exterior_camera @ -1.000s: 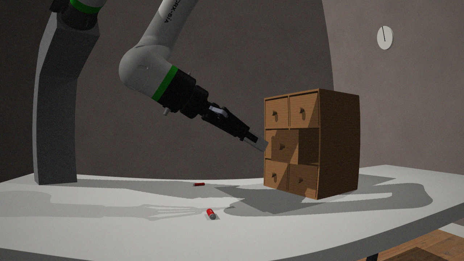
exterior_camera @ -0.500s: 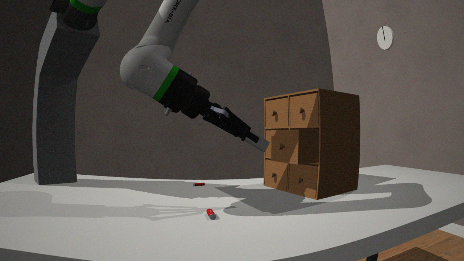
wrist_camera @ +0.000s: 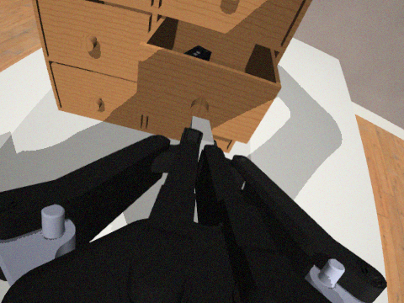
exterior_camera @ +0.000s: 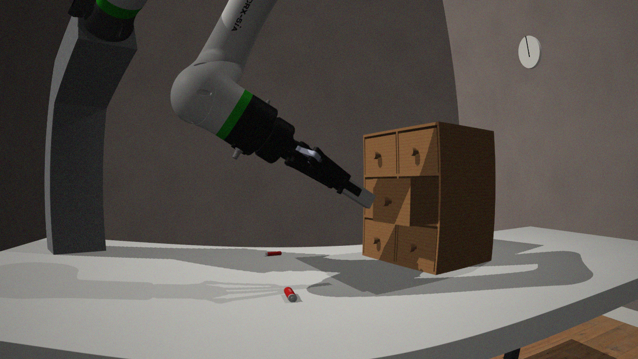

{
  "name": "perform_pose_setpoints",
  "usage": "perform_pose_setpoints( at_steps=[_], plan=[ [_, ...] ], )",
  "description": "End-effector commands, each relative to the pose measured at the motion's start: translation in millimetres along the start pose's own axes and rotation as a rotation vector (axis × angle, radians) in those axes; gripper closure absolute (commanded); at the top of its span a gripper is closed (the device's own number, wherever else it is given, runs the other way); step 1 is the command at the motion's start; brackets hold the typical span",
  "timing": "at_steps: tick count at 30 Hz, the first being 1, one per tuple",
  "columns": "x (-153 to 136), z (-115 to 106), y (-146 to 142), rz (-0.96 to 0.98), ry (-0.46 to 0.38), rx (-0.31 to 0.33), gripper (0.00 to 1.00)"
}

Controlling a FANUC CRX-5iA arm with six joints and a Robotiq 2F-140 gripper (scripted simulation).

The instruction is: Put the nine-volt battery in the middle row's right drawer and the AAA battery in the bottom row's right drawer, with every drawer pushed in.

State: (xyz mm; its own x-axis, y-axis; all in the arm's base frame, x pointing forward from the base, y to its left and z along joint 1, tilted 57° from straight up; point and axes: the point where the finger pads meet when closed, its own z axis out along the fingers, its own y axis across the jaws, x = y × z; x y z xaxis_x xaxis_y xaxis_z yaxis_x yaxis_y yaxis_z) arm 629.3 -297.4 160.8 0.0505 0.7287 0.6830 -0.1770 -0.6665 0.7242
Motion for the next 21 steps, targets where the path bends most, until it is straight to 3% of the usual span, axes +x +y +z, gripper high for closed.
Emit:
perform_pose_setpoints(
  at_steps=[1,21],
  plan=[
    [1.7,2.8,-0.1,0.000,0.000,0.000,1.00],
    [16.8,29.0,-0.1,0.000,0.000,0.000,1.00]
  ],
)
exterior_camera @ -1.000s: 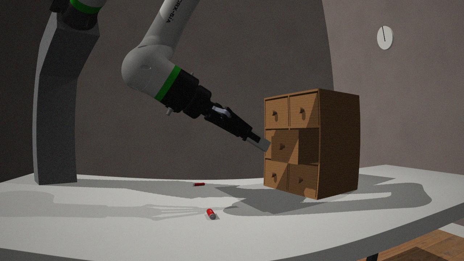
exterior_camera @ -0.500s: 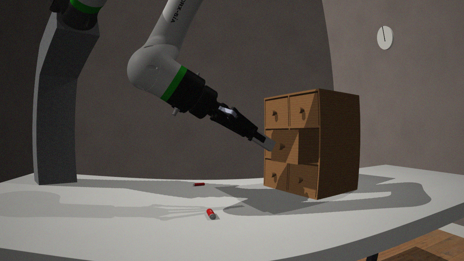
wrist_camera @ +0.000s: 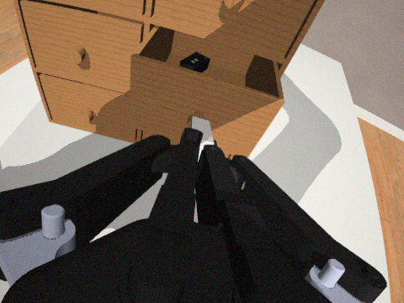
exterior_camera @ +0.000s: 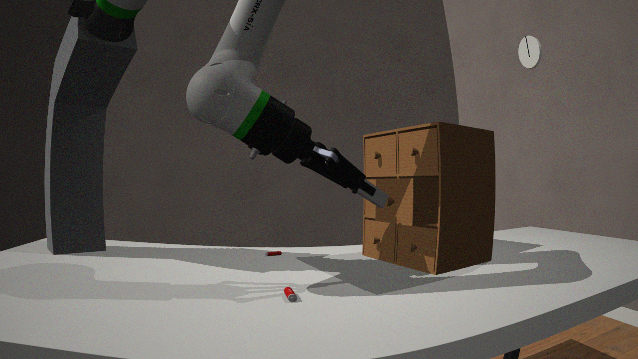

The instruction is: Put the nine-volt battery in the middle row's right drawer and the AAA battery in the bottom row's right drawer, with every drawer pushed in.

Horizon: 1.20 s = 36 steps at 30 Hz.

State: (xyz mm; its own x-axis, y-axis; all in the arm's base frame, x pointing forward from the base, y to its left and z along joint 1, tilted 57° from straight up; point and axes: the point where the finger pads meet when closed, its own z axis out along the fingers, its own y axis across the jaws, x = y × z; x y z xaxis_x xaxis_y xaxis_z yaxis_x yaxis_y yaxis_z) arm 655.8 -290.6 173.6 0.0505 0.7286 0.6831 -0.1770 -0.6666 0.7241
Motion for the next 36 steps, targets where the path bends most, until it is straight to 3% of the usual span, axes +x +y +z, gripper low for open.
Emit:
perform_pose_setpoints(
  at_steps=[1,36],
  plan=[
    [2.7,4.5,-0.1,0.000,0.000,0.000,1.00],
    [26.4,45.6,-0.1,0.000,0.000,0.000,1.00]
  ],
)
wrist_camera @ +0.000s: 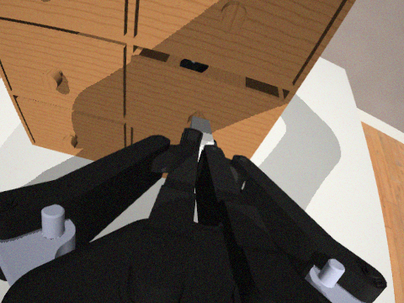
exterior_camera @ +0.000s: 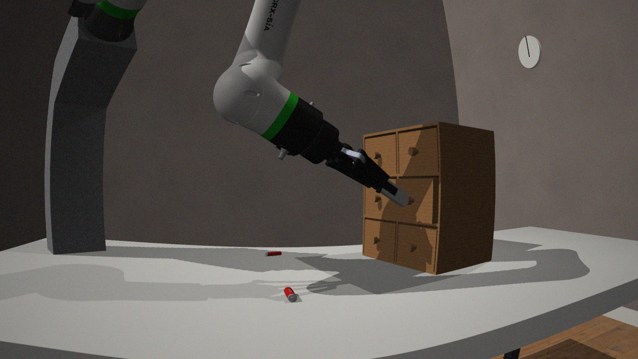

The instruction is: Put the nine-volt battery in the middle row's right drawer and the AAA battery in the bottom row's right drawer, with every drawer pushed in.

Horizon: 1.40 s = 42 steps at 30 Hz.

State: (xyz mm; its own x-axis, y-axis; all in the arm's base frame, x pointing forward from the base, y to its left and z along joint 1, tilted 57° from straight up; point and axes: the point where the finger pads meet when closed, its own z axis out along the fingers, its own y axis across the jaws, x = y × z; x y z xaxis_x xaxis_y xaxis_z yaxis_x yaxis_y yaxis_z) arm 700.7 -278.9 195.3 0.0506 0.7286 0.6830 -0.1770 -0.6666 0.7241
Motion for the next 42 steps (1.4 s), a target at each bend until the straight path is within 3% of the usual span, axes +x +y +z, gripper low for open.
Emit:
perform_pose_setpoints(
  at_steps=[1,42],
  plan=[
    [1.3,2.0,-0.1,0.000,0.000,0.000,1.00],
    [4.9,8.2,-0.1,0.000,0.000,0.000,1.00]
  ],
)
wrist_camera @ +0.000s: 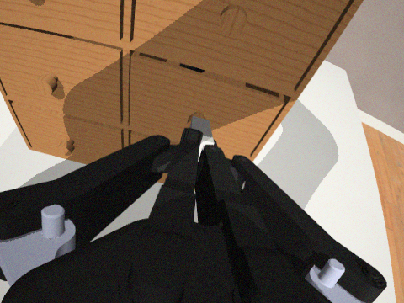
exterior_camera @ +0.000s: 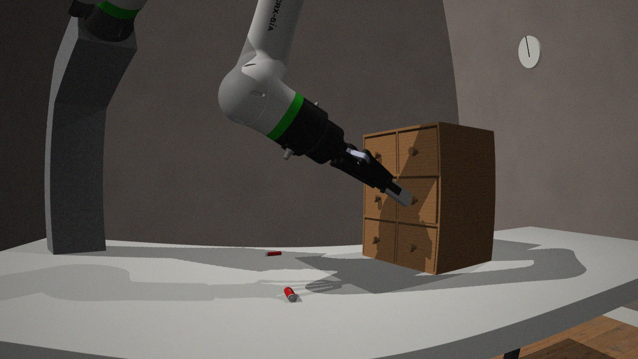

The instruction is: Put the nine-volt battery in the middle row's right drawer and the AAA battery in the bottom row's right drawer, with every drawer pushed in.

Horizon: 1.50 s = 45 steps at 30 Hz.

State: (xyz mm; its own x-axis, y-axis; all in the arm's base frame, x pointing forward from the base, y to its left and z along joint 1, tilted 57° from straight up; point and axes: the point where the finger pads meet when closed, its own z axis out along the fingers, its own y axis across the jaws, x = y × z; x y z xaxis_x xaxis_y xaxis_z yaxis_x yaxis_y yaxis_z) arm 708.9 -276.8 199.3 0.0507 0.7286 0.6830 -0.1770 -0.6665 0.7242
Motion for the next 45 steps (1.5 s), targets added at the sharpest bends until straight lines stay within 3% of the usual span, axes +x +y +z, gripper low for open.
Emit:
perform_pose_setpoints(
  at_steps=[1,36,45],
  plan=[
    [0.2,0.0,-0.1,0.000,0.000,0.000,1.00],
    [-0.1,-0.5,-0.1,0.000,0.000,0.000,1.00],
    [-17.1,-29.9,-0.1,0.000,0.000,0.000,1.00]
  ],
)
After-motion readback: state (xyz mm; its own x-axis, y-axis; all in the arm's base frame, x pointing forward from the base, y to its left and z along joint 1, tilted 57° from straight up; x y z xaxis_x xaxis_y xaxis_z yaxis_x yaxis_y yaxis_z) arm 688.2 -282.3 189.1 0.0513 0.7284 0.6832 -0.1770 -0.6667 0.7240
